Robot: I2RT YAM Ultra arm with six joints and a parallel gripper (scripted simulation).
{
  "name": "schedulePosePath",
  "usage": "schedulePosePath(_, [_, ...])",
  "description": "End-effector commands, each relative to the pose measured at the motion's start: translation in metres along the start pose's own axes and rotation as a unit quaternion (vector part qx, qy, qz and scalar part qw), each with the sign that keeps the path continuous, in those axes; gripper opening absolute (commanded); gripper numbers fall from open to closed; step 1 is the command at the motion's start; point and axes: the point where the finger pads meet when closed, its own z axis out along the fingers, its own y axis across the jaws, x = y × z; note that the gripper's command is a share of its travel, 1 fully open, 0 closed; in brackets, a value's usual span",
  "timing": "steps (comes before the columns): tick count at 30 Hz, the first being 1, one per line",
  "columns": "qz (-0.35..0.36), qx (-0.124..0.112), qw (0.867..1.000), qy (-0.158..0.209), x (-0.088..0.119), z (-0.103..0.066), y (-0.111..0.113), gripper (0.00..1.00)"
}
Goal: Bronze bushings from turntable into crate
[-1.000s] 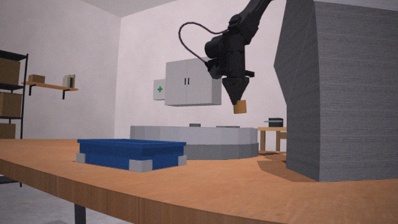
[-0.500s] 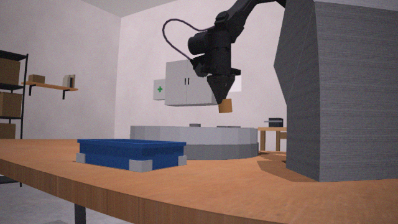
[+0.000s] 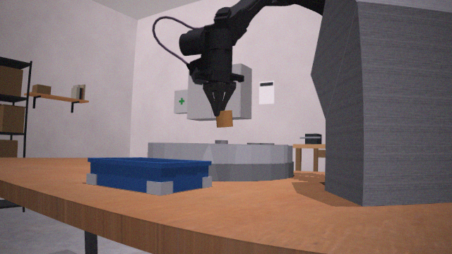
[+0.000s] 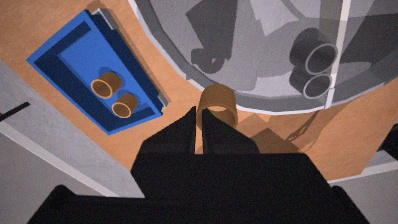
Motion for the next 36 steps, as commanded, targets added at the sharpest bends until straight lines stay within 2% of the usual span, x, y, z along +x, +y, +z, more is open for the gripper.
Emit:
schedulePosePath(1, [0.010,0.005,1.000,-0.006,-0.006,-0.009,0.030,0.00])
schedulePosePath(8, [0.010,0.004,1.000,-0.007,-0.011,-0.009,0.080,0.00])
schedulePosePath(10, [0.010,0.004,1.000,-0.007,-0.011,-0.009,0.080,0.00])
schedulePosePath(23, [0.010,0.003,1.000,-0.008,-0.018,-0.010,0.154,0.00])
schedulePosePath(36, [0.010,0.002,1.000,-0.009,-0.022,-0.011,0.194,0.00])
